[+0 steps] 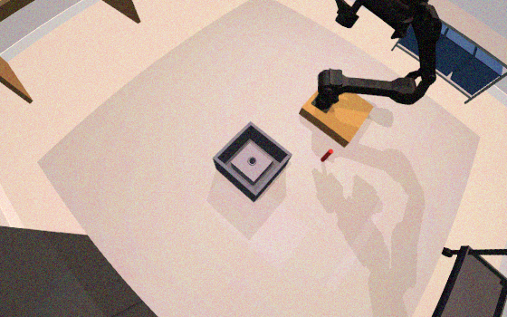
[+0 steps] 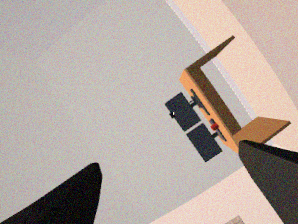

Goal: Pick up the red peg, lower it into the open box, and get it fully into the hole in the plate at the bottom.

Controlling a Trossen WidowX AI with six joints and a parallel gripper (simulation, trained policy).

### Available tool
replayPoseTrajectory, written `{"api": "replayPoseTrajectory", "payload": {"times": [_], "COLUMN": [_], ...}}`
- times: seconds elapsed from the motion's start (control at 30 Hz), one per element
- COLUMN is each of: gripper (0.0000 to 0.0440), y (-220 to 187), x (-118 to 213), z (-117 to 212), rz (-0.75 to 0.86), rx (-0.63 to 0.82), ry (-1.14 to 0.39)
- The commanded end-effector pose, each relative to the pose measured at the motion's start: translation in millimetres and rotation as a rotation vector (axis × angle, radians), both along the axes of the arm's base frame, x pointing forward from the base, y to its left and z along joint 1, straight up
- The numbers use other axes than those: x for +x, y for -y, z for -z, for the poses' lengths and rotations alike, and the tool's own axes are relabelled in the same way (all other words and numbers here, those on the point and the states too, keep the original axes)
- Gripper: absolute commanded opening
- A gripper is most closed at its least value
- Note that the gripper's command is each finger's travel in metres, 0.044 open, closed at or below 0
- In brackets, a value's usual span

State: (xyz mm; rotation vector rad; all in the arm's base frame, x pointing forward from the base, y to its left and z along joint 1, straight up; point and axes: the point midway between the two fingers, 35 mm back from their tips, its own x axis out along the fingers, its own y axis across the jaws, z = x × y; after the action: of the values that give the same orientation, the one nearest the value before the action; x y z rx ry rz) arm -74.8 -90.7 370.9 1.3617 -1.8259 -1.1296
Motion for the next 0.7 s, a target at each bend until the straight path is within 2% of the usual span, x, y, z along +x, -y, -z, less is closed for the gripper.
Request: {"api": "replayPoseTrajectory", "payload": {"times": [0.0,0.03,0.67], "gripper": [0.0426,0.0440,0.0440], "y": [1,4,47], "x": [2,4,83], "z": [0,2,60], "rz": [-0.012,-0.028,-0.455], "rx": [0.008,0.019,0.375], "ry": [-0.006,-0.015,-0.354]}}
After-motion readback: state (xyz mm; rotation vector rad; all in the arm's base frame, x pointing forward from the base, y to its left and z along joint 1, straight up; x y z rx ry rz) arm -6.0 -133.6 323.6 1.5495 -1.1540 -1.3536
